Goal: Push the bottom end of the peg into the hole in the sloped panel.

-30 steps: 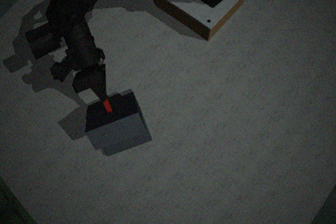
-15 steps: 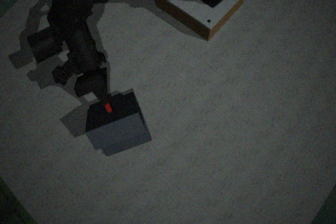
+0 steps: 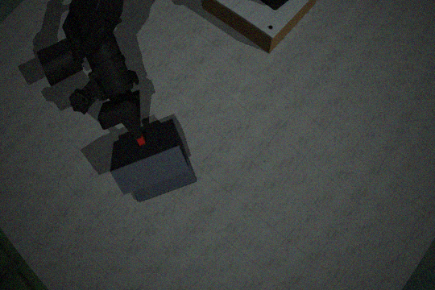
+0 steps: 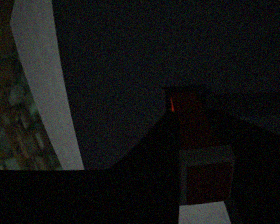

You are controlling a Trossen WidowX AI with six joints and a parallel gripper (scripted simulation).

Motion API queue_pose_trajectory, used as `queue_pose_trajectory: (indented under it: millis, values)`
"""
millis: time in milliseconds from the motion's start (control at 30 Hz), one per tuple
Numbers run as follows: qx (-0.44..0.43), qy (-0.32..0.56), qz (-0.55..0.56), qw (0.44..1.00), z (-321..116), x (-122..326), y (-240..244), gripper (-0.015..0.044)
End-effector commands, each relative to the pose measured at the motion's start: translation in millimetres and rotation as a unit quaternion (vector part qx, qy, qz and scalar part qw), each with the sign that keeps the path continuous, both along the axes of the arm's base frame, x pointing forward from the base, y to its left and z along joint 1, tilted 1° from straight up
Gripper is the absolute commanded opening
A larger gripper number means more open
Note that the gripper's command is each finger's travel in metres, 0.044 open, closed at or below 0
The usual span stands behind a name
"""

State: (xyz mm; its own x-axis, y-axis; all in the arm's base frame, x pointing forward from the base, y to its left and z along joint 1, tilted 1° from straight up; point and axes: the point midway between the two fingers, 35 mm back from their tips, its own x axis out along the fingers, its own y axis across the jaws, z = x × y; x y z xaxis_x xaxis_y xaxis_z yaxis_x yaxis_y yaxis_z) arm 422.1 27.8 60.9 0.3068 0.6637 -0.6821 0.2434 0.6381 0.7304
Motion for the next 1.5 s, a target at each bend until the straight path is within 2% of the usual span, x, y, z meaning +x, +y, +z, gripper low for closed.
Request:
queue_pose_trajectory:
  millis: [0,333,900,1467]
  values:
    - [-0.001,0.002,-0.002,1.0,-1.9,0.1,0.0,0.0]
    - [0.0,0.0,0.0,1.0,-0.6,0.1,0.3,0.0]
    - [0.0,0.001,0.0,1.0,2.7,-0.8,-3.5,0.044]
    - [-0.003,0.004,-0.002,1.0,25.1,-9.3,-29.7,0.044]
